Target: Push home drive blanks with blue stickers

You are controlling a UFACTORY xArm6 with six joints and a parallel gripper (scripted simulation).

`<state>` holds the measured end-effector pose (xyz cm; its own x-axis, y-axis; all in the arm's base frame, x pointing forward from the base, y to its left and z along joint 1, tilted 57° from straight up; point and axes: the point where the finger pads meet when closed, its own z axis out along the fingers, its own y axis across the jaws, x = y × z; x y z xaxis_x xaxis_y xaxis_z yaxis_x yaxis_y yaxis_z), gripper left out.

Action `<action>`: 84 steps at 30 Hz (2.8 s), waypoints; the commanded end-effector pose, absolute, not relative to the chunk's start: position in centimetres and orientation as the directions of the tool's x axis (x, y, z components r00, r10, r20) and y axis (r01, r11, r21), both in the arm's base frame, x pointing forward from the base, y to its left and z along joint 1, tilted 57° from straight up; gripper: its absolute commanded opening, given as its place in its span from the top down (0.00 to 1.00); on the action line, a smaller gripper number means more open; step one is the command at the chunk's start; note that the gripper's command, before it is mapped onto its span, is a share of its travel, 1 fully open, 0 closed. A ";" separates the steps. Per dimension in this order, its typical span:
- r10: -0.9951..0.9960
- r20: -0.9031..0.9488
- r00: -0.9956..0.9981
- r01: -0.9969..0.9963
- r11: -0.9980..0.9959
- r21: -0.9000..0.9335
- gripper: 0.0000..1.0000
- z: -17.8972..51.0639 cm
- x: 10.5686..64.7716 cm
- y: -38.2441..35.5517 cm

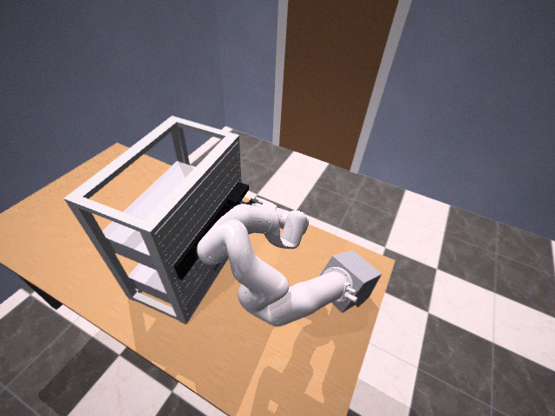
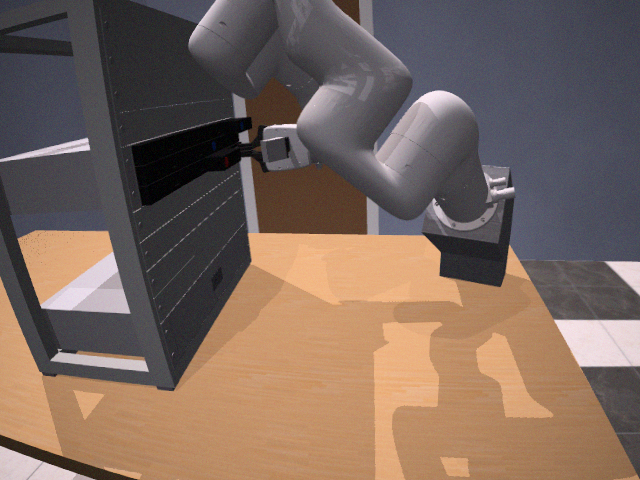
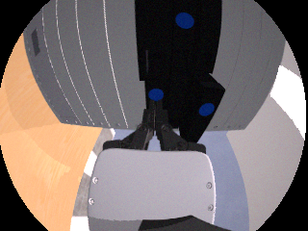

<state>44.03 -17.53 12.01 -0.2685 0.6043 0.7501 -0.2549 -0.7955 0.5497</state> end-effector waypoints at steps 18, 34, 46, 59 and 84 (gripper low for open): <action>0.606 0.749 -0.268 -0.257 -0.794 0.551 1.00 12.2 44.3 -17.7; 0.606 0.749 -0.268 -0.257 -0.794 0.551 1.00 12.3 44.6 -17.7; 0.606 0.749 -0.268 -0.257 -0.794 0.551 1.00 11.4 42.3 -17.6; 0.606 0.749 -0.268 -0.257 -0.794 0.551 1.00 9.3 36.8 -17.3; 0.606 0.749 -0.268 -0.257 -0.794 0.551 1.00 11.6 33.8 -21.6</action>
